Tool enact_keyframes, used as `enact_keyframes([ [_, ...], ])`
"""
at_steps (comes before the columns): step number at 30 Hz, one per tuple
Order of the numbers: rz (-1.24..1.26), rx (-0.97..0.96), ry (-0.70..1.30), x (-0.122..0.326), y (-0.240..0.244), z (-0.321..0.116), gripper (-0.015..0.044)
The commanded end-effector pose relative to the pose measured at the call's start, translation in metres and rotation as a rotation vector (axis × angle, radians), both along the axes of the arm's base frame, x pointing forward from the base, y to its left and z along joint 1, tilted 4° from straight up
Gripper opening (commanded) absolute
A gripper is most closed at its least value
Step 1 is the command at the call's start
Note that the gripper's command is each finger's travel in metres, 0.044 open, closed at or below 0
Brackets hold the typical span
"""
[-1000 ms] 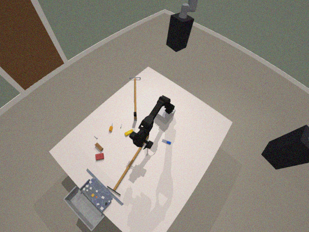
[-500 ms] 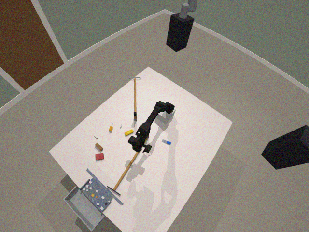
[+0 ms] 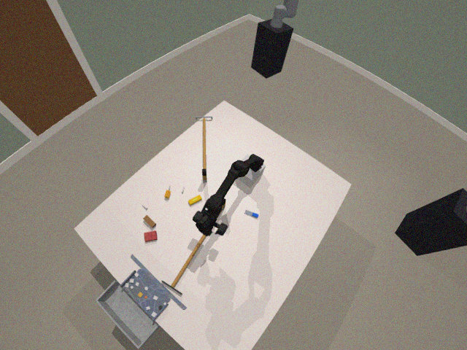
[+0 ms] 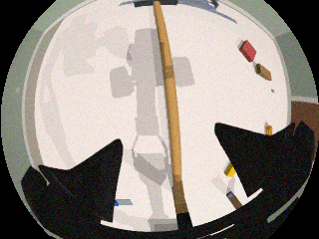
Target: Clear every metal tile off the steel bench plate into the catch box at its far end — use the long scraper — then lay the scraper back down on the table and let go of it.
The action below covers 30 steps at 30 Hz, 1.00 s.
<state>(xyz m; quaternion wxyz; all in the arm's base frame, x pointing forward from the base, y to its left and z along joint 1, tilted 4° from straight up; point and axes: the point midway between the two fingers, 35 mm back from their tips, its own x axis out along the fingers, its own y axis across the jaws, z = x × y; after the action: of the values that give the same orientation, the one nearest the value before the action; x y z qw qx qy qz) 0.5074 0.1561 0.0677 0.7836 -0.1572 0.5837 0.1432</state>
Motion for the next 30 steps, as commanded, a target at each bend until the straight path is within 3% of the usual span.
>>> enact_keyframes([
  [1, 0.008, -0.002, 0.03, 0.004, 0.002, -0.015, 0.044],
  [9, 0.011, -0.009, 0.066, 0.006, 0.002, -0.034, 0.044],
  [30, 0.002, 0.024, 0.004, -0.013, -0.014, 0.004, 0.044],
])
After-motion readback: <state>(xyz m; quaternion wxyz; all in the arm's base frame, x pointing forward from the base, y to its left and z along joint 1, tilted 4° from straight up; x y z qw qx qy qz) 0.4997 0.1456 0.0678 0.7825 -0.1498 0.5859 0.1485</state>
